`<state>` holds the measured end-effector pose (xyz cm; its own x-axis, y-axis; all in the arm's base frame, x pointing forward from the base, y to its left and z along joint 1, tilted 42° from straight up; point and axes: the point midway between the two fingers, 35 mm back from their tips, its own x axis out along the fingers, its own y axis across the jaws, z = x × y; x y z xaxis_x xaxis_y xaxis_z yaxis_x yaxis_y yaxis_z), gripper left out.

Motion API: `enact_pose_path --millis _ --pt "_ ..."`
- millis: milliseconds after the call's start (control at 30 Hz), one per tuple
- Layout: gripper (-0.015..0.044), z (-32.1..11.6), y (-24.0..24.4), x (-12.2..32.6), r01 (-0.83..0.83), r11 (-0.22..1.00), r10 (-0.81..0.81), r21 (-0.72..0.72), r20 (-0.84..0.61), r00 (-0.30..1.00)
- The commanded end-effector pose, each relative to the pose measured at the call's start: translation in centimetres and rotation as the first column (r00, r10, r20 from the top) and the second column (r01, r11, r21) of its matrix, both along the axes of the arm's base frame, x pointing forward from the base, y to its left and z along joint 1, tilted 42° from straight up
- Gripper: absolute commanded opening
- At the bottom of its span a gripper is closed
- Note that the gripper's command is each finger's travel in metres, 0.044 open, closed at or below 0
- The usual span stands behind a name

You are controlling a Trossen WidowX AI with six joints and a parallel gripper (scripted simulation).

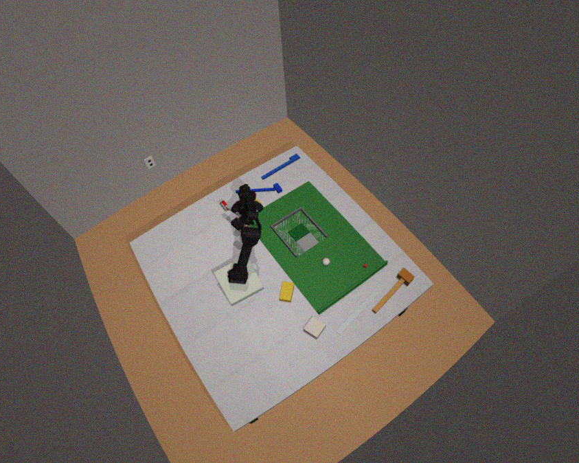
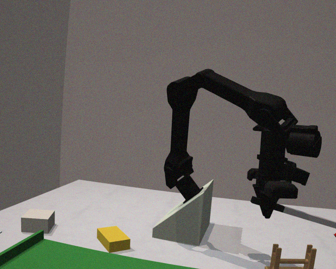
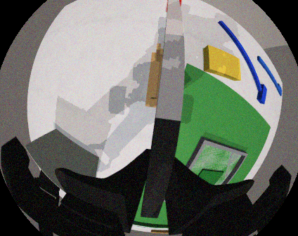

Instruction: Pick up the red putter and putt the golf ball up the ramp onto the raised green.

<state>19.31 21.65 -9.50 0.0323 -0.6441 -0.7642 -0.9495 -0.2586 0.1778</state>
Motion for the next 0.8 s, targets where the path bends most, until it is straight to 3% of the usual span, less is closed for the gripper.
enact_pose_path --millis 0,333,767 --pt "0.0 1.0 1.0 -0.1 0.004 1.0 -0.004 0.014 0.006 1.0" --pt "0.0 2.5 -0.7 1.9 0.064 0.997 -0.066 0.051 0.043 0.997" --pt "0.0 8.6 -5.6 7.7 0.316 0.935 -0.347 0.16 0.233 0.909"
